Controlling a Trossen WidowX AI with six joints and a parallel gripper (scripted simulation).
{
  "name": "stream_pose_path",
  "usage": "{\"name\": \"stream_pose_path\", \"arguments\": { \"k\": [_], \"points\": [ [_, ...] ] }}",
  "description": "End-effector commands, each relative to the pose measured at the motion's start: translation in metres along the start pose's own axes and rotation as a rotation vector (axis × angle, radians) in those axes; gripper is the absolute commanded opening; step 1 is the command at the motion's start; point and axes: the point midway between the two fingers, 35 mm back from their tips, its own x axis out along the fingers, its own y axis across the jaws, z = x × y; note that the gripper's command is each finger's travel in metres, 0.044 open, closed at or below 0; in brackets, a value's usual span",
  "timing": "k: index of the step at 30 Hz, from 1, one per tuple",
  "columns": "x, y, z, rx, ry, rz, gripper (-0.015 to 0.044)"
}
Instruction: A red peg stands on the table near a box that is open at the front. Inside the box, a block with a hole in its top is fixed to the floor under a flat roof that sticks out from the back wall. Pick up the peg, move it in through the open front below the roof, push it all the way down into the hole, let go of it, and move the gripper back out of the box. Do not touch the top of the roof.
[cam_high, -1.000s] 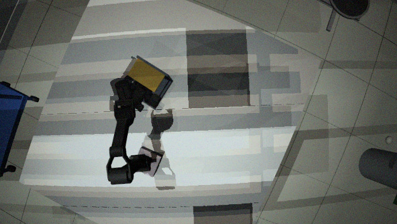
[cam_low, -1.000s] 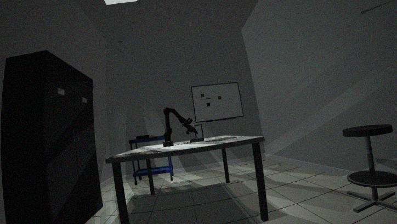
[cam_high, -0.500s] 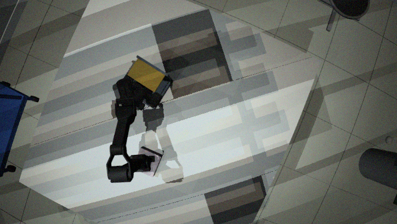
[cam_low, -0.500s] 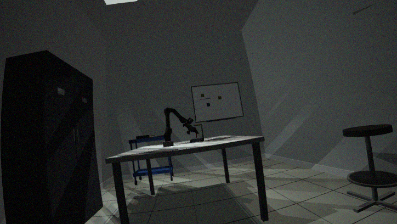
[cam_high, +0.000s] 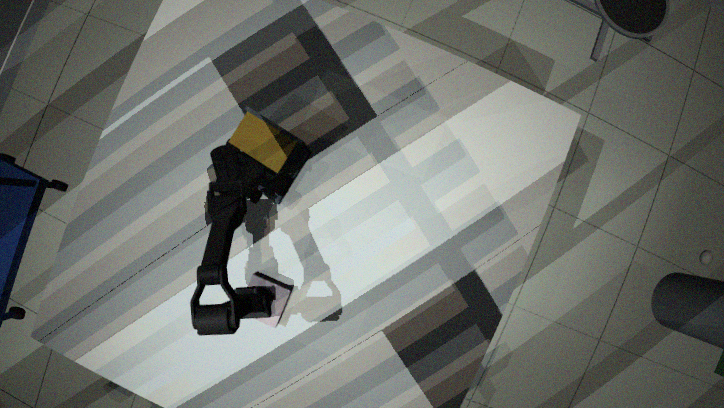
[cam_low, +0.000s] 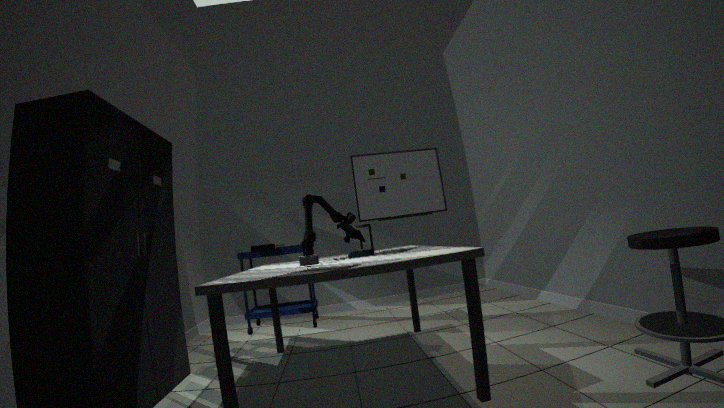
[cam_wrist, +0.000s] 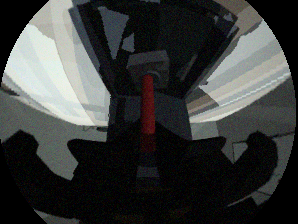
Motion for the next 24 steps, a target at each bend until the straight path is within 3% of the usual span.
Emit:
{"name": "stream_pose_path", "arguments": {
  "k": [1, 24],
  "points": [
    [0.0017, -0.0019, -0.0024, -0.003, 0.002, -0.005, 0.0],
    [0.0075, -0.0075, -0.0085, -0.002, 0.002, -0.005, 0.0]
  ]
}}
